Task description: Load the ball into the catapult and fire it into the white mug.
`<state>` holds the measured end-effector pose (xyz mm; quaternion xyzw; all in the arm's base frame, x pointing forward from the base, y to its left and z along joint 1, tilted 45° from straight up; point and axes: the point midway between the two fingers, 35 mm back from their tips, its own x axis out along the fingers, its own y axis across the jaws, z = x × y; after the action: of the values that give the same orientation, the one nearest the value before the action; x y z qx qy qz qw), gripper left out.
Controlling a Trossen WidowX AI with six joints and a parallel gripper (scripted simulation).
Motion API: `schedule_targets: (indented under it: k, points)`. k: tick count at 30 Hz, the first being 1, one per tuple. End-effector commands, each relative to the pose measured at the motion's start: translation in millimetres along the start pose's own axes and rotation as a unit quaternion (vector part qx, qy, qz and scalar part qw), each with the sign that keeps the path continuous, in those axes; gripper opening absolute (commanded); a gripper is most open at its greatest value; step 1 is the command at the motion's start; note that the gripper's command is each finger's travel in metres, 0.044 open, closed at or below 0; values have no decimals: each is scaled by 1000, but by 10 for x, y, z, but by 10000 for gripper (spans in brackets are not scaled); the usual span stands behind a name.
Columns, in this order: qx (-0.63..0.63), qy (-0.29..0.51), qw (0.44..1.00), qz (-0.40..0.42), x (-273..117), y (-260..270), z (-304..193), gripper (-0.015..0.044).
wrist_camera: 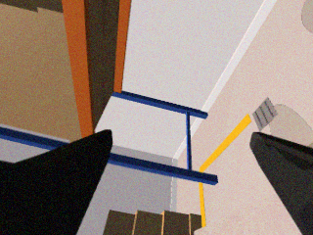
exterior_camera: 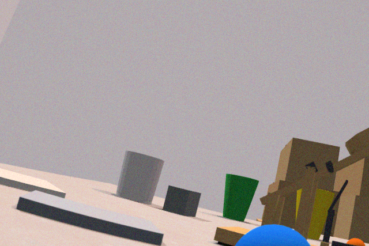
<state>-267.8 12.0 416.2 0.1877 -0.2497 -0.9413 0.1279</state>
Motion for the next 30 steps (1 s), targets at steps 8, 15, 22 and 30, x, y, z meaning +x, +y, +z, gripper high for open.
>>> schedule_targets:
  k: [8,15,22,30]
  points:
    - [36,-16,997,-66,-68,-466,83,440]
    - [86,-42,984,-148,-285,-1049,151,440]
    - [141,-70,962,-225,-619,-1604,147,440]
    - [199,-101,929,-296,-1057,-2103,59,440]
